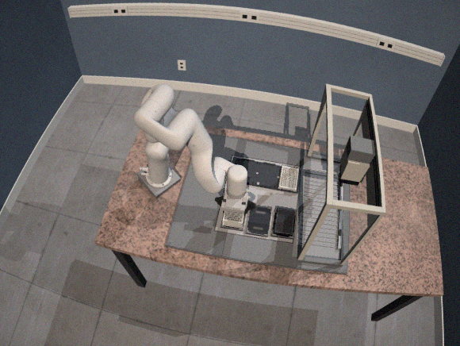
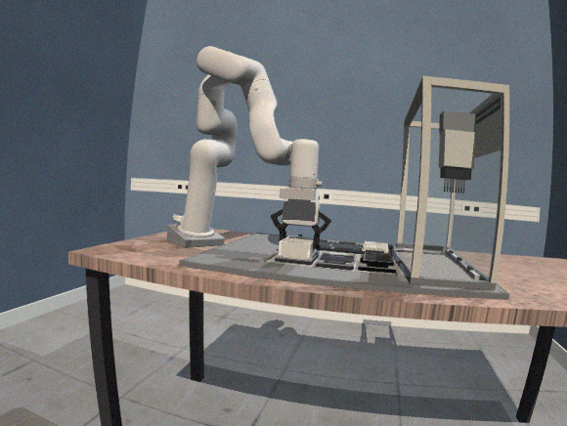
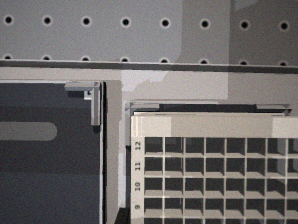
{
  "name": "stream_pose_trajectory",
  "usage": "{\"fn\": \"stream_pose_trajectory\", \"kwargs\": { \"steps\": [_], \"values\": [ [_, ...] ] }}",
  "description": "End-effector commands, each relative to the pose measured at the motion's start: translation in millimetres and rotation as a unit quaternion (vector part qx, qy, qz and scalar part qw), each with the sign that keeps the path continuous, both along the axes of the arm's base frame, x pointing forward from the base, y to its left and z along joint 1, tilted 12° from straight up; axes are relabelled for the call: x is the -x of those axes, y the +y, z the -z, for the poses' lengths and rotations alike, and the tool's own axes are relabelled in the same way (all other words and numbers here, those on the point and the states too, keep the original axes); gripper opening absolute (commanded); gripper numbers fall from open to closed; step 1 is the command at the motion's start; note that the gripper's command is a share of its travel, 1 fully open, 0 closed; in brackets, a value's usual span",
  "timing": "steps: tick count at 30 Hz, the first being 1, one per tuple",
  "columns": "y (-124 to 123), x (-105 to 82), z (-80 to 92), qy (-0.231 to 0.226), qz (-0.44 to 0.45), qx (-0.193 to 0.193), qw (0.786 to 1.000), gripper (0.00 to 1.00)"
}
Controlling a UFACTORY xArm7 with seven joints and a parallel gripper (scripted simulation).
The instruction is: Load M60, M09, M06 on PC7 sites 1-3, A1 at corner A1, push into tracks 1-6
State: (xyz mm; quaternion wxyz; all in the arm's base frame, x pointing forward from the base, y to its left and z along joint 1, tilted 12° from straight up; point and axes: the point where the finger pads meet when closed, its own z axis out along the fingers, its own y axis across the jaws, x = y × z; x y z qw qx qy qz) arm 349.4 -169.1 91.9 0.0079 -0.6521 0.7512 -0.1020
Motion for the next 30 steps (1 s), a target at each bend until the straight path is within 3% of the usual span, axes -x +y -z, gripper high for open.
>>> {"fn": "stream_pose_trajectory", "kwargs": {
  "steps": [1, 30],
  "values": [
    [-0.3, -1.0, -1.1, -0.001, 0.0, 0.001, 1.0, 0.0],
    [0.1, -0.6, -4.4, -0.002, 0.0, 0.001, 1.0, 0.0]
  ]
}}
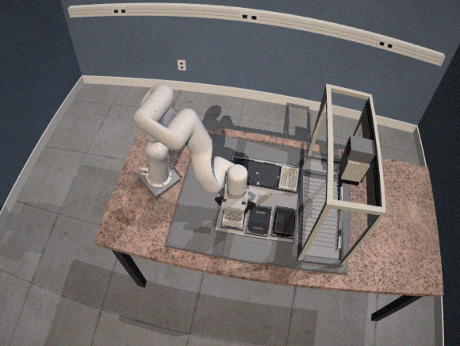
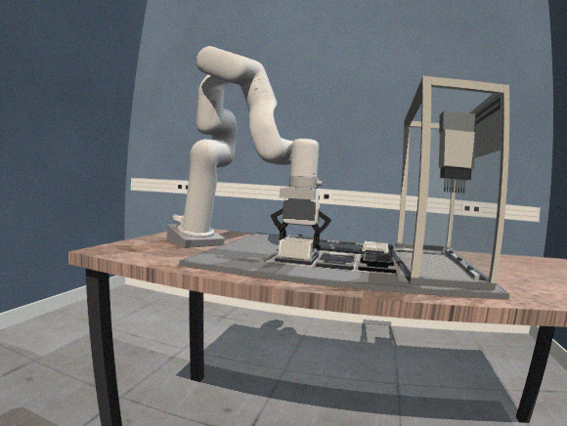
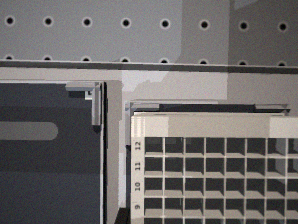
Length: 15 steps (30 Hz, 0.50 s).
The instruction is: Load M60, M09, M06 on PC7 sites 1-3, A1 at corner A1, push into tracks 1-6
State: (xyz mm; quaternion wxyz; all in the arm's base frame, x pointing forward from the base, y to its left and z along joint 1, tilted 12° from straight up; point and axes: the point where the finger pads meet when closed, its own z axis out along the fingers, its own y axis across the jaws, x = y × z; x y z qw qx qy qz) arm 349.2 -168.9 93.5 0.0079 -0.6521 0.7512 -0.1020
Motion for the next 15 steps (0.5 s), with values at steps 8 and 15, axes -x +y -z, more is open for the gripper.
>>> {"fn": "stream_pose_trajectory", "kwargs": {
  "steps": [8, 15],
  "values": [
    [0.5, -0.2, -6.7, -0.002, 0.0, 0.001, 1.0, 0.0],
    [1.1, 0.4, -11.3, -0.002, 0.0, 0.001, 1.0, 0.0]
  ]
}}
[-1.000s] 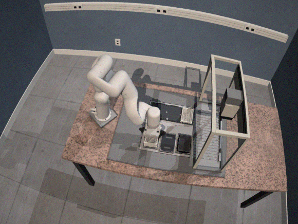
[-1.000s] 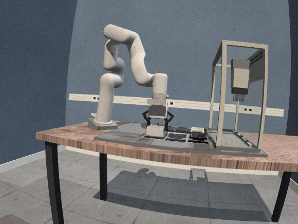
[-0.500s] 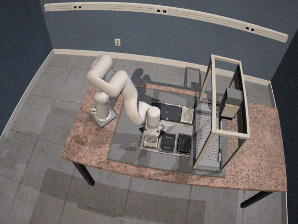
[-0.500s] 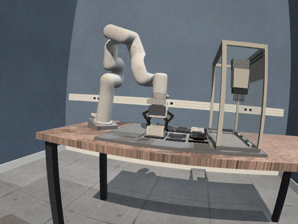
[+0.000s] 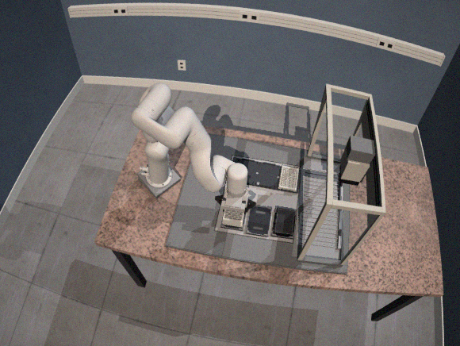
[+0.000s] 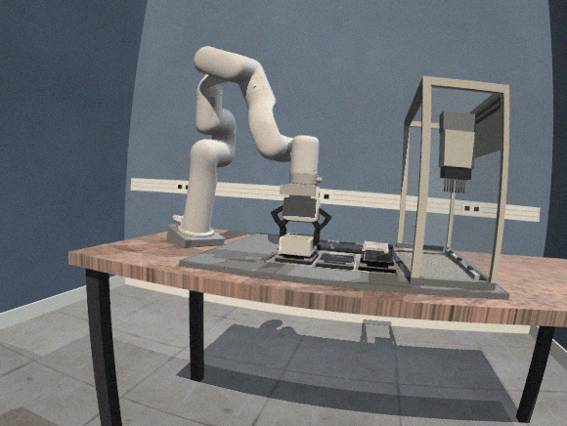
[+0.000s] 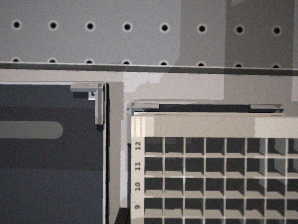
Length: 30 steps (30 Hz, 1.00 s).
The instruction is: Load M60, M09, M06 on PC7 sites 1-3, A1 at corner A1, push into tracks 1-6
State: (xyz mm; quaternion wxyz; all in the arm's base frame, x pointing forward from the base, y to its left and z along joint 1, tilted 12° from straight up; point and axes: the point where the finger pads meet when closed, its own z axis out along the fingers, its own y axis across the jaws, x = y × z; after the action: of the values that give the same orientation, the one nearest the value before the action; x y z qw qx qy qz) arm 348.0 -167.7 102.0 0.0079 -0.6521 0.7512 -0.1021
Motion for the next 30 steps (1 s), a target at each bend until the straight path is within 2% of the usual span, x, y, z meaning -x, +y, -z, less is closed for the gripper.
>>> {"fn": "stream_pose_trajectory", "kwargs": {
  "steps": [1, 22, 30],
  "values": [
    [0.0, -0.6, -3.5, -0.001, 0.0, 0.001, 1.0, 0.0],
    [1.1, 0.4, -10.7, -0.001, 0.0, 0.001, 1.0, 0.0],
    [3.0, 2.4, -23.8, -0.001, 0.0, 0.001, 1.0, 0.0]
  ]
}}
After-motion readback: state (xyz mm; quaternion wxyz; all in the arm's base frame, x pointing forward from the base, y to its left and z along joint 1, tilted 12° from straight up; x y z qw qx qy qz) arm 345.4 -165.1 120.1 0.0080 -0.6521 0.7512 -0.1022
